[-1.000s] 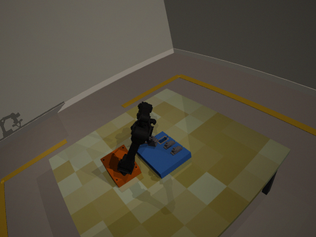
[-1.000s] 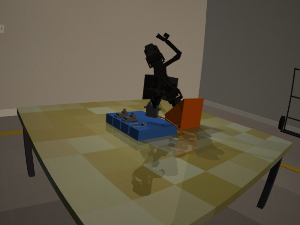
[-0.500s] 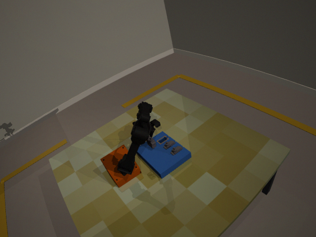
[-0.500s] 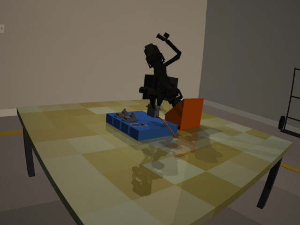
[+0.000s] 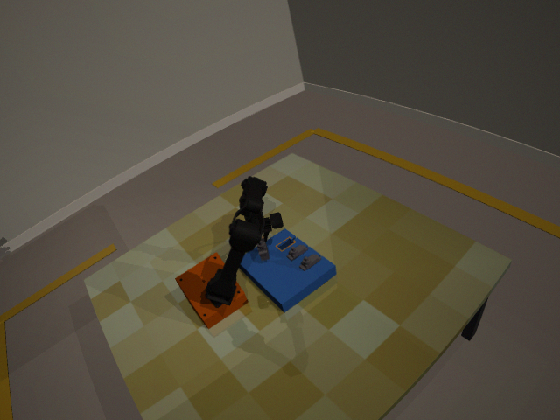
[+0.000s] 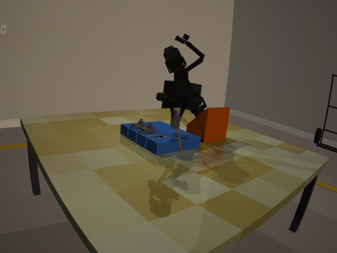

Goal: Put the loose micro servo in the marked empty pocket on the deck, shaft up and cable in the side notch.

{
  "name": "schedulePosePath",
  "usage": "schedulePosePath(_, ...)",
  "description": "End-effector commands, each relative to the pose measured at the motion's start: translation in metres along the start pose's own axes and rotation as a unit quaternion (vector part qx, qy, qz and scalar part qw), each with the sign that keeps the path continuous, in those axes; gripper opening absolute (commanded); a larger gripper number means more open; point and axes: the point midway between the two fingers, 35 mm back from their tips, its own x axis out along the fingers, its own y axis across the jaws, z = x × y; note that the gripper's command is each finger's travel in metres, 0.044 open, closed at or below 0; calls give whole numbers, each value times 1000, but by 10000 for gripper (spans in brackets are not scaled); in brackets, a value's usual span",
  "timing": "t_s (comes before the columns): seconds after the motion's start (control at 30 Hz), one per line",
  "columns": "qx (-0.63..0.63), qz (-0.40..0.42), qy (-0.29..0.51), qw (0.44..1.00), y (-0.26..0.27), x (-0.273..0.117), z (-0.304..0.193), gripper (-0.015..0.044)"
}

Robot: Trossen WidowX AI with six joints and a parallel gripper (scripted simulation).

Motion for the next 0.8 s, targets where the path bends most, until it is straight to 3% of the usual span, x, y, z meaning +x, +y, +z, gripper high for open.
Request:
schedulePosePath(0.0,63,0,-1,998,1,-1,1,0)
schedulePosePath(0.37,250,0,-1,968,1,-1,1,0)
schedulePosePath(0.77,444,1,-1,896,1,-1,1,0)
